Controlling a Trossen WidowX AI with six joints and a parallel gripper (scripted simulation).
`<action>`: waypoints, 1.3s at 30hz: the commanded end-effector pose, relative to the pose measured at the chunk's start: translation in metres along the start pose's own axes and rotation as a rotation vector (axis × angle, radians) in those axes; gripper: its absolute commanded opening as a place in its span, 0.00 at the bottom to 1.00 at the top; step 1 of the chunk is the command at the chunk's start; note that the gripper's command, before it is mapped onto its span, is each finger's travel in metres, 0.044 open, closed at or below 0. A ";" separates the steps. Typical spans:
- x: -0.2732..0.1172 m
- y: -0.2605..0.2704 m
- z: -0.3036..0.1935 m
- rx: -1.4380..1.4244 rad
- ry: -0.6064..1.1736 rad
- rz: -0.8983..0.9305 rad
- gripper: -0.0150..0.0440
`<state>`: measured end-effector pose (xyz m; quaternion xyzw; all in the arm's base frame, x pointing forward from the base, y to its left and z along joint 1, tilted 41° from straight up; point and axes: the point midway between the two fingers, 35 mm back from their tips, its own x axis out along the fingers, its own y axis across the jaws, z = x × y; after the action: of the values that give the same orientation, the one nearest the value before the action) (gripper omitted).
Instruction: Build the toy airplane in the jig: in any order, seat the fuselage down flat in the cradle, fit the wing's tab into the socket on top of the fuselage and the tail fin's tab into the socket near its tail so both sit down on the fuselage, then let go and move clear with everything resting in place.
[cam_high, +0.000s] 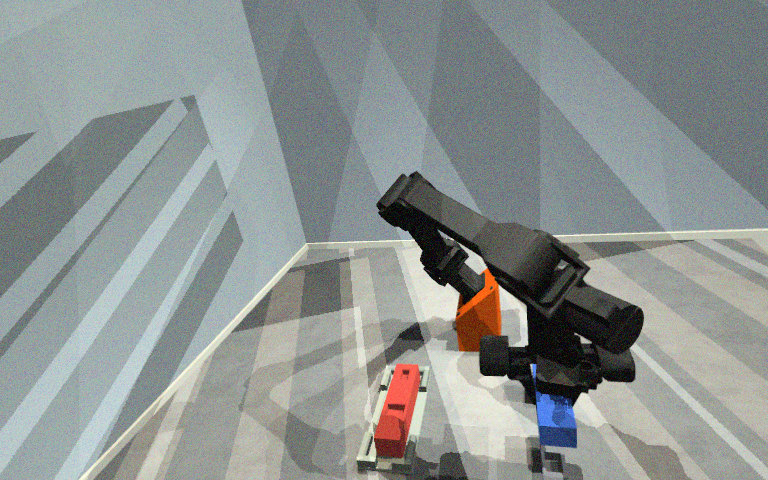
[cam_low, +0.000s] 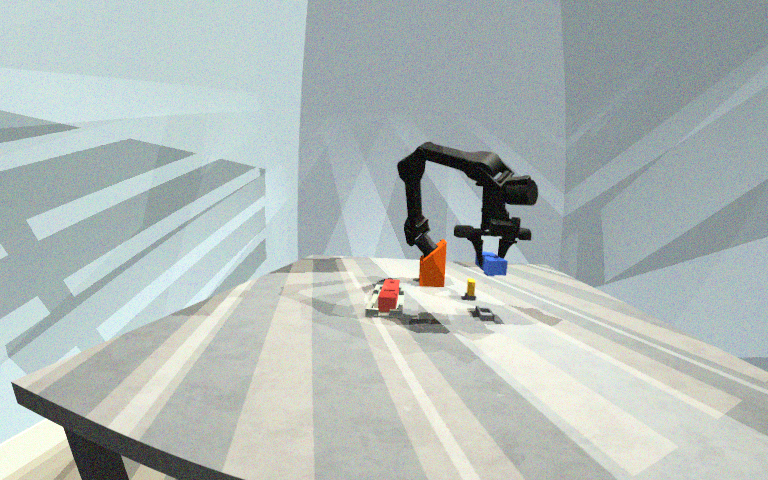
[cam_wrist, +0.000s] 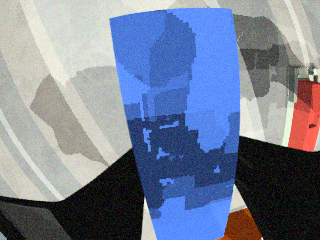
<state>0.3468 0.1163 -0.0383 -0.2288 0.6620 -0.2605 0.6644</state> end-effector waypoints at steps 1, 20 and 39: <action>-0.011 -0.001 -0.001 0.006 0.000 0.004 0.25; -0.012 -0.049 0.006 -0.262 -0.002 0.019 0.25; -0.003 -0.112 0.005 -0.610 -0.011 0.027 0.25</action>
<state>0.3487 0.0398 0.0336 -0.3976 0.7086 -0.0527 0.5806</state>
